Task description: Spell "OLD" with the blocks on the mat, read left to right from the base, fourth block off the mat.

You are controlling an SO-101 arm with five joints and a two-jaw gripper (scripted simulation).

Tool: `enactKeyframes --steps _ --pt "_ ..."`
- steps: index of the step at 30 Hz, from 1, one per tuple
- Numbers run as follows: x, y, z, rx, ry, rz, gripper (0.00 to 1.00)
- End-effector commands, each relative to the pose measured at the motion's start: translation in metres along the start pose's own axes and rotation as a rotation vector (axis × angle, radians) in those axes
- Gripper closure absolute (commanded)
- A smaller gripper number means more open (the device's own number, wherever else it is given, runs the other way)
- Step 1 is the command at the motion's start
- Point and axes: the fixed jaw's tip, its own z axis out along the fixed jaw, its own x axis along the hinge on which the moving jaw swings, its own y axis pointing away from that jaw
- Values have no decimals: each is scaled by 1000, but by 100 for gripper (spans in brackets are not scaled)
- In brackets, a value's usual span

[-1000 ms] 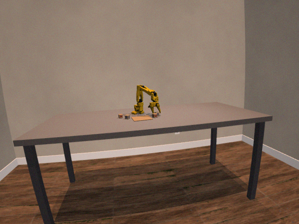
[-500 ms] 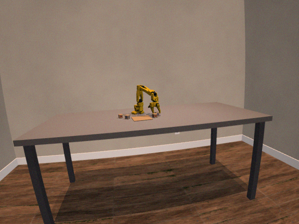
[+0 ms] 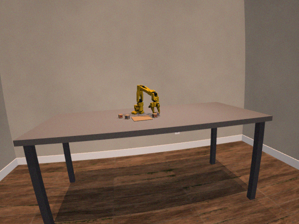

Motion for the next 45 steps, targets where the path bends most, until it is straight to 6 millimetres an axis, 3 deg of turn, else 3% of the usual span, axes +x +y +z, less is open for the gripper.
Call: enactKeyframes --steps 1,25,35,45 --pt "8 -7 -10 27 57 0 78" --pt "8 -11 -10 28 56 0 84" --pt "8 -11 -10 28 56 0 99" --pt "8 -11 -11 28 56 0 100"
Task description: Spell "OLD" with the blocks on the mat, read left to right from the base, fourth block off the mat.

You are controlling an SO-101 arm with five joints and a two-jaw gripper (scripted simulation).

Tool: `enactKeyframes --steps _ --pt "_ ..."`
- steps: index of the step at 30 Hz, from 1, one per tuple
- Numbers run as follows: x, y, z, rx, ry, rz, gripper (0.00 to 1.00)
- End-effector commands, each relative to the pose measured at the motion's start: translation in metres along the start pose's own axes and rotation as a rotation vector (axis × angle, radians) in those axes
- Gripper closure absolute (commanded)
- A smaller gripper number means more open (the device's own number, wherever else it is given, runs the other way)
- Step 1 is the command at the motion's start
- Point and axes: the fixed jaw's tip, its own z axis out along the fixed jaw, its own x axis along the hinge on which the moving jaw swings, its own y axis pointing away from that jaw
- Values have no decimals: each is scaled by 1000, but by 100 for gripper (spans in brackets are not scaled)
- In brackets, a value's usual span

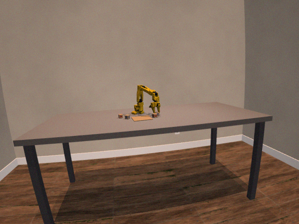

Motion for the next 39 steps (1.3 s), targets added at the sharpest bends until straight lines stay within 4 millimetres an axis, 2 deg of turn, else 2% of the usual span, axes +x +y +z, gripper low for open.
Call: enactKeyframes --steps 1,21,33,39 --pt "8 -5 -12 28 55 -1 100" --pt "6 -4 -57 27 55 -1 100" --pt "6 -3 -60 27 55 4 100" --pt "7 0 -60 28 54 64 100"
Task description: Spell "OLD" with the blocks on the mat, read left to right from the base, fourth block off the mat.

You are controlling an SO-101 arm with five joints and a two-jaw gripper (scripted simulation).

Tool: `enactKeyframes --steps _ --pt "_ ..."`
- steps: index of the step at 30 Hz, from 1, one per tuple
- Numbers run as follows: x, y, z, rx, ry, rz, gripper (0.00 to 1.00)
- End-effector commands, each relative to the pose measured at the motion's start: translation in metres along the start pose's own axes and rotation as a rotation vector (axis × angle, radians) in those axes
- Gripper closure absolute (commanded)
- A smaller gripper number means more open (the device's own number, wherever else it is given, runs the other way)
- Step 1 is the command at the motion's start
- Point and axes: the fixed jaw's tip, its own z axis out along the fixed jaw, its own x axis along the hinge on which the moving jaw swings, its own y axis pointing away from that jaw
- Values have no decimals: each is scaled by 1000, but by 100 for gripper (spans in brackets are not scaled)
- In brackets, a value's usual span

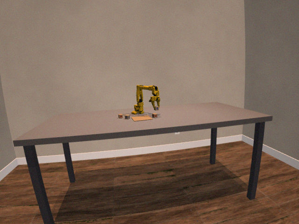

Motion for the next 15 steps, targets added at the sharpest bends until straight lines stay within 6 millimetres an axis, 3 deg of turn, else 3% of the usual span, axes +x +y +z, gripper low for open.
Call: enactKeyframes --steps 1,7,15 --pt "7 -1 -12 35 64 57 100" --pt "8 4 -12 37 62 162 100" --pt "12 19 -10 43 59 500 100"
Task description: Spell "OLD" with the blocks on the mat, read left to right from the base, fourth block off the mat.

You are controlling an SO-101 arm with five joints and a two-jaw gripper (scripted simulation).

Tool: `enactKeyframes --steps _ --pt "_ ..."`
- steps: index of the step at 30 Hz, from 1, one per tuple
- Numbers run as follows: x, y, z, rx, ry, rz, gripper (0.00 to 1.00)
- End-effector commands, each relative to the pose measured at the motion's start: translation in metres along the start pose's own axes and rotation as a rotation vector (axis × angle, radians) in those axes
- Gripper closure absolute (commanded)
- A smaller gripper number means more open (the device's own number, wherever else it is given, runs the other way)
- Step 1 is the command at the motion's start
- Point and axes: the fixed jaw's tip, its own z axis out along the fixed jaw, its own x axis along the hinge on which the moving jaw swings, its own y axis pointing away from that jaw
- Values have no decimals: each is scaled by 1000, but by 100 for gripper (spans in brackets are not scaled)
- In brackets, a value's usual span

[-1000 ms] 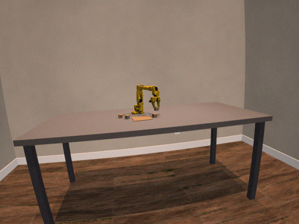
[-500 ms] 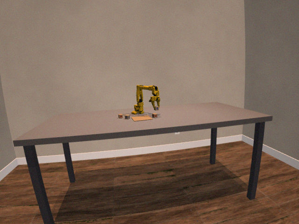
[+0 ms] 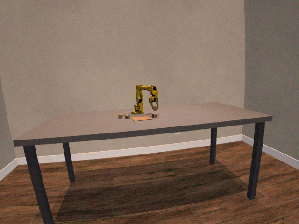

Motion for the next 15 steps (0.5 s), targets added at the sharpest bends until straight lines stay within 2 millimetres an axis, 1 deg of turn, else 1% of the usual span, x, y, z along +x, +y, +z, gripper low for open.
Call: enactKeyframes --steps 1,7,9,15 --pt "10 3 -10 52 49 189 100" --pt "17 15 -9 57 44 522 100" --pt "17 15 -9 57 44 522 100" --pt "23 27 -8 62 39 854 100"
